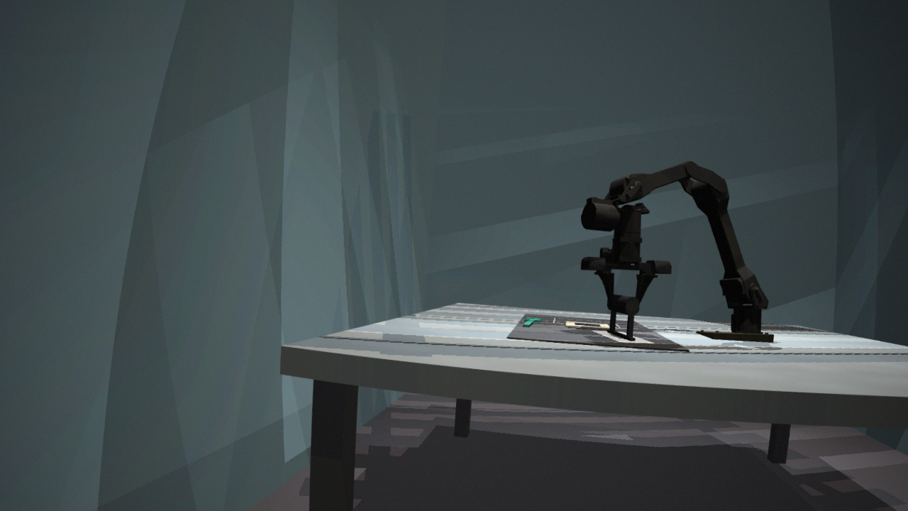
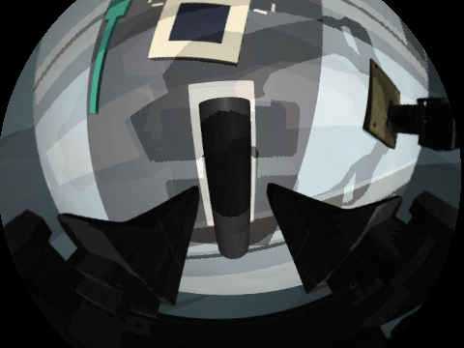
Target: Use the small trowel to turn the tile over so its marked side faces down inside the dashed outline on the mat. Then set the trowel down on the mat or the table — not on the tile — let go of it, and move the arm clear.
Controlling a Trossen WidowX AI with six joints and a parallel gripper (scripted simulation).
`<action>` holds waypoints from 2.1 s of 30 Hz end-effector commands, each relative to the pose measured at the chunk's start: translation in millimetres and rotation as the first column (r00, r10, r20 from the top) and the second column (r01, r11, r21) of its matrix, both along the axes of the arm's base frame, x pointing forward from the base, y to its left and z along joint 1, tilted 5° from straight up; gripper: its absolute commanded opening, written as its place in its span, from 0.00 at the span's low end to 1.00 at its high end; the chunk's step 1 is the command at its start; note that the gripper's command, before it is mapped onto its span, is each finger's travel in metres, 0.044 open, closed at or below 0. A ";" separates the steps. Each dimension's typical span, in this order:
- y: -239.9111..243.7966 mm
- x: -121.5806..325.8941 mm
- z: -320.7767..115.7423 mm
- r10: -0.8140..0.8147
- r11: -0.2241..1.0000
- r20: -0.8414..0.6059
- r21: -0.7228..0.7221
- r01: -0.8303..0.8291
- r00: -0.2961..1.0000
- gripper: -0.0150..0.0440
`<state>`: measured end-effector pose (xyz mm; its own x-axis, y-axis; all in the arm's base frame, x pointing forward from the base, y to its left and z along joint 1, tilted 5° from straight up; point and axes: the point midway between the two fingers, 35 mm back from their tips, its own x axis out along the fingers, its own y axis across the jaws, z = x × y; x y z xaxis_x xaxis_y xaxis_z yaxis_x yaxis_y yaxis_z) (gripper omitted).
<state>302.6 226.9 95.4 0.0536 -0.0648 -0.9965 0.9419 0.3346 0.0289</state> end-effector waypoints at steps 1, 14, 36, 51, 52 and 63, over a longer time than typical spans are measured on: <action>1.7 -2.3 29.8 -0.017 1.000 0.008 0.009 0.017 1.000 0.71; 2.1 0.0 39.8 0.038 0.999 0.005 0.006 -0.038 0.999 0.71; 0.6 2.6 6.9 0.038 0.999 0.005 0.006 -0.038 0.999 0.71; -0.5 2.7 -5.0 0.038 0.999 0.005 0.006 -0.038 0.999 0.51; -0.5 2.7 -5.0 0.038 0.999 0.005 0.006 -0.038 0.999 0.50; -0.5 2.7 -5.0 0.038 0.999 0.005 0.006 -0.038 0.999 0.47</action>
